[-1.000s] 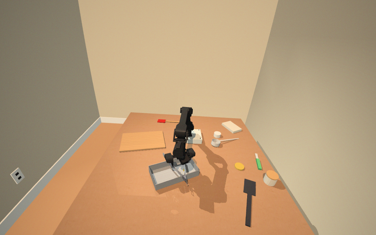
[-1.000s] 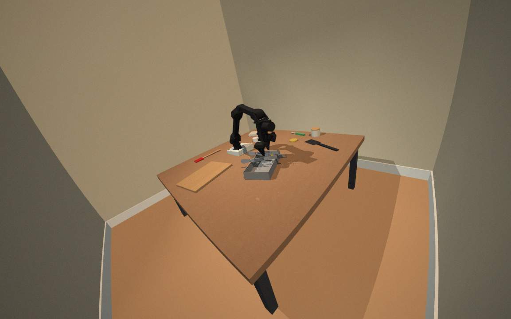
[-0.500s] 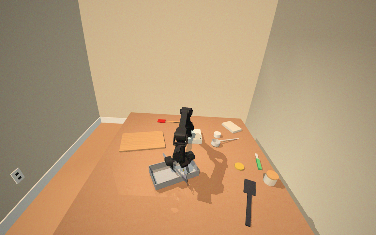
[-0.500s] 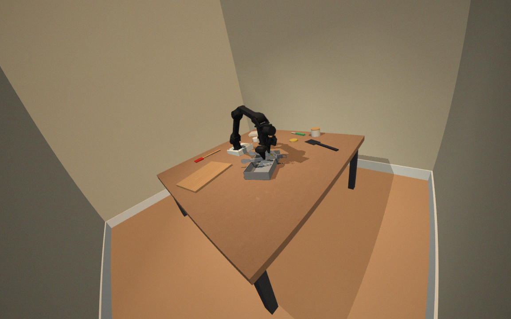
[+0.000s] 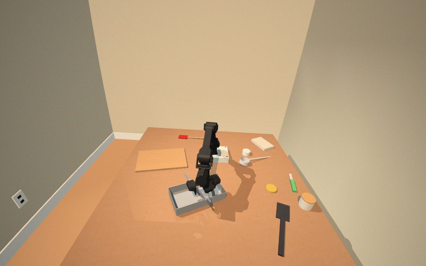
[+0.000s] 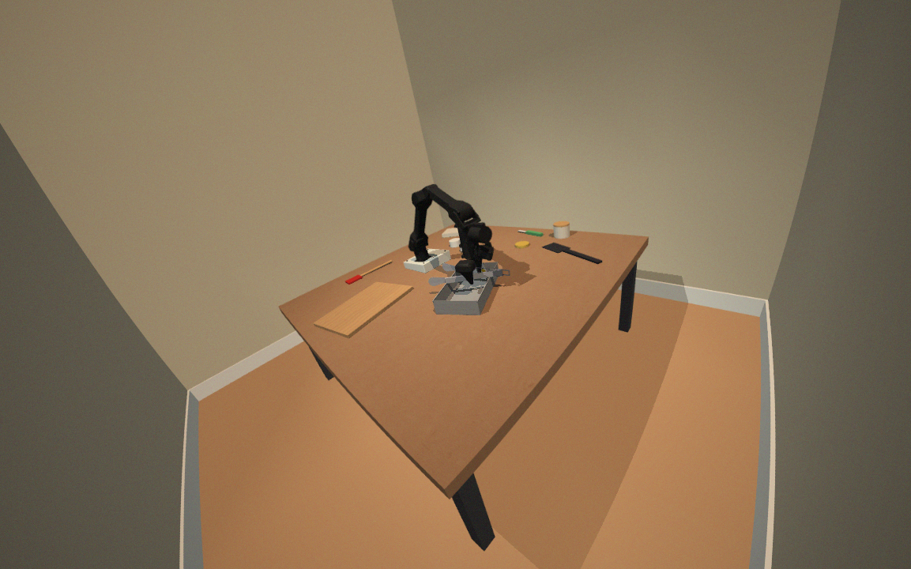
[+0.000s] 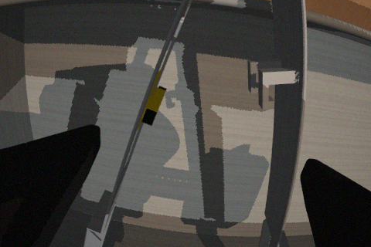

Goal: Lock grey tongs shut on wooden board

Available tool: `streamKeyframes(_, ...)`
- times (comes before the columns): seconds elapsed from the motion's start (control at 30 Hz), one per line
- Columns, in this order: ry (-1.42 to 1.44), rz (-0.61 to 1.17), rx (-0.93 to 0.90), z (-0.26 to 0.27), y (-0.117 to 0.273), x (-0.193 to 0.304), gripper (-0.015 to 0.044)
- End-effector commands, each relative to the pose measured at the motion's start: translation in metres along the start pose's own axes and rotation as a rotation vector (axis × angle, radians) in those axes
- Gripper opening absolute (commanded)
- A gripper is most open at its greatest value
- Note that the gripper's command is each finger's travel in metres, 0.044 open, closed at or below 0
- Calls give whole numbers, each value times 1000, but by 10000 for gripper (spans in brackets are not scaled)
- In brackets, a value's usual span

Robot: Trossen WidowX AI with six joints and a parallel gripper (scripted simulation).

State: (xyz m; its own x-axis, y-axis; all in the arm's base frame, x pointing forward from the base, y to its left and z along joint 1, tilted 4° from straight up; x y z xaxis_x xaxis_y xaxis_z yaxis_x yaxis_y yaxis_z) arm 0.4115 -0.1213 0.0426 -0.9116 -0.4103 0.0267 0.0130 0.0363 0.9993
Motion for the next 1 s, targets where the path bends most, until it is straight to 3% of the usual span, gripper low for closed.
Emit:
streamKeyframes(0.0, 4, 6, 3, 0, -6, 2, 440)
streamKeyframes(0.33, 4, 6, 3, 2, -20, 3, 440)
streamKeyframes(0.43, 0, 1, -1, 2, -17, 2, 361)
streamKeyframes(0.97, 0, 1, -1, 2, -17, 2, 255)
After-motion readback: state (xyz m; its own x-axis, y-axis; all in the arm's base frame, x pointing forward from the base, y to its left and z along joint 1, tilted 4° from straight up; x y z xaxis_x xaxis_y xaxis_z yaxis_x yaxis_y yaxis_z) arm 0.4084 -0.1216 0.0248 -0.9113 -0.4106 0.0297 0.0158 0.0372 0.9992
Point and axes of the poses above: the point midway between the two fingers, 35 mm back from their tips, its own y axis back along the fingers, its own z axis across the jaws, x = y × z, the point moved 1 cm from there along y, back along the fingers, and after that the axes turned 9 degrees about y, right-handed, at the moved point
